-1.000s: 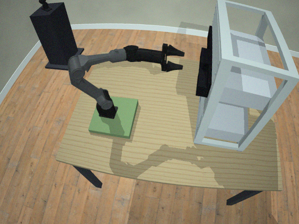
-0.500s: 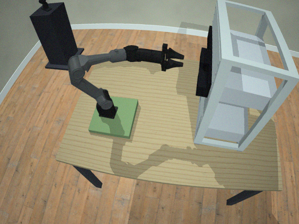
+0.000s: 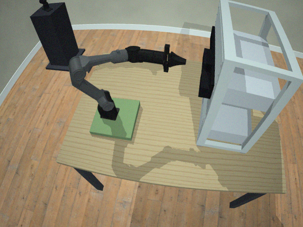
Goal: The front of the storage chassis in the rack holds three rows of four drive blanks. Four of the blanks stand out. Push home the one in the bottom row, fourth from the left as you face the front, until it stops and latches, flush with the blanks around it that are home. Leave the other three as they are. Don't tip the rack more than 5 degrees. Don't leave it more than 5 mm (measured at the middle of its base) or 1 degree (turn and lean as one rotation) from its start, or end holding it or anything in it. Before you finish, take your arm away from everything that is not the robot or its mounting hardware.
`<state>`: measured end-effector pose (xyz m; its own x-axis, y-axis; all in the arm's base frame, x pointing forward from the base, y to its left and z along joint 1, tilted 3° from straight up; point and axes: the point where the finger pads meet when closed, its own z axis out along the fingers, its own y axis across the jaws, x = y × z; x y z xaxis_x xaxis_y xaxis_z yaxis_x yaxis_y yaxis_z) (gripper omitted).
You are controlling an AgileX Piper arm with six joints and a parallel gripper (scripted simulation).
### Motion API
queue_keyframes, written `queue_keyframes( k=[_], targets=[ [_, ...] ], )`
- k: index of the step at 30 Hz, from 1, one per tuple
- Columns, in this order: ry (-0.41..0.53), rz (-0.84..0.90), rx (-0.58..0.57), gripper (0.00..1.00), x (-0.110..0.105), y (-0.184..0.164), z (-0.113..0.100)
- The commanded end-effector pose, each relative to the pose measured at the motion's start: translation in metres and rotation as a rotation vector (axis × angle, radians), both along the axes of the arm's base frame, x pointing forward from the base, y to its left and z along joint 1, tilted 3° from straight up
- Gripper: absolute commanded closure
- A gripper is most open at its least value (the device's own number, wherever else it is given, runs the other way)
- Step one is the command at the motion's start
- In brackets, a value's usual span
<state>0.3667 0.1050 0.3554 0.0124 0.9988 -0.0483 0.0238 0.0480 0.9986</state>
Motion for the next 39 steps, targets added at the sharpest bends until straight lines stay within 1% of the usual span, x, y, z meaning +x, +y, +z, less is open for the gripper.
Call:
queue_keyframes(
  k=[1, 11, 22, 24, 32, 39],
  targets=[
    [-0.004, 0.001, 0.002, 1.0, 0.0, 0.0, 0.002],
    [-0.004, 0.001, 0.002, 1.0, -0.001, -0.004, 0.0],
    [-0.004, 0.001, 0.002, 1.0, -0.004, -0.053, -0.022],
    [-0.004, 0.001, 0.002, 1.0, -0.004, -0.053, -0.022],
    [-0.004, 0.001, 0.002, 1.0, -0.006, -0.075, -0.032],
    [-0.004, 0.001, 0.002, 1.0, -0.006, -0.08, -0.034]
  ],
)
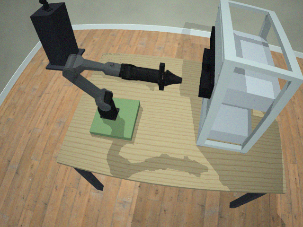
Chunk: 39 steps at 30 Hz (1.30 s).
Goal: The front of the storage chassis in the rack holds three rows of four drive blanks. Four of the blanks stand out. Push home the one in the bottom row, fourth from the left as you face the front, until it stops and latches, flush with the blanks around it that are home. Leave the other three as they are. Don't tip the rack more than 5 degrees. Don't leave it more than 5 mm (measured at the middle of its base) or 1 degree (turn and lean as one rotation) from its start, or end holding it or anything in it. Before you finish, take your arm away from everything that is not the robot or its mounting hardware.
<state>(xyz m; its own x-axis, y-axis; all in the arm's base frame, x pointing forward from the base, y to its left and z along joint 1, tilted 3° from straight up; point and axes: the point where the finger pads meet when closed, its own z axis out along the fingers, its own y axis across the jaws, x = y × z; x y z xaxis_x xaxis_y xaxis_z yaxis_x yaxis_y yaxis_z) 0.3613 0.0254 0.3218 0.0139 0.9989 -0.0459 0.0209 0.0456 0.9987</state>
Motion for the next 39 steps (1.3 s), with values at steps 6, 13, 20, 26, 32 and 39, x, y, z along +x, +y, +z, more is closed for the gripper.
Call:
queue_keyframes(
  k=[6, 13, 20, 26, 32, 39],
  targets=[
    [-0.001, 0.002, 0.0, 1.0, 0.001, 0.0, 0.0],
    [-0.001, 0.002, 0.0, 1.0, 0.048, -0.001, -0.001],
    [-0.001, 0.002, 0.0, 1.0, 0.066, -0.001, -0.002],
    [-0.001, 0.002, 0.0, 1.0, 0.066, -0.001, -0.002],
    [-0.001, 0.002, 0.0, 1.0, 0.066, -0.001, -0.002],
    [-0.001, 0.002, 0.0, 1.0, 0.072, -0.002, -0.002]
  ],
)
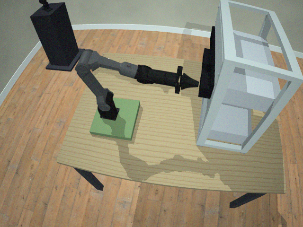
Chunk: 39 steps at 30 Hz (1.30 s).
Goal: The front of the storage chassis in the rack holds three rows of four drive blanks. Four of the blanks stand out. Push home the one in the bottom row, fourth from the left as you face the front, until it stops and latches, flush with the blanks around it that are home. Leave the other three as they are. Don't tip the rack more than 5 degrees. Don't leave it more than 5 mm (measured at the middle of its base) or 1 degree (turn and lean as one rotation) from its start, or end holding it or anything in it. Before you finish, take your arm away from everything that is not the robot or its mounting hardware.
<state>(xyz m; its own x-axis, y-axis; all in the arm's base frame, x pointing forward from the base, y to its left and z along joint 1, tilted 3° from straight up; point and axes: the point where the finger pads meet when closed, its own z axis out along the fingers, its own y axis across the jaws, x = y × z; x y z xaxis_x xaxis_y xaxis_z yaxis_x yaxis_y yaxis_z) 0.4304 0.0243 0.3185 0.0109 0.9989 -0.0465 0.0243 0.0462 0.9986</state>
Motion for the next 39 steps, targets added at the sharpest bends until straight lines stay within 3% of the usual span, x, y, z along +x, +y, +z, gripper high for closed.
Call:
queue_keyframes(
  k=[1, 39],
  targets=[
    [-0.004, -0.001, 0.0, 1.0, 0.005, -0.001, 0.002],
    [-0.004, -0.001, 0.0, 1.0, 0.027, -0.001, 0.0]
  ],
)
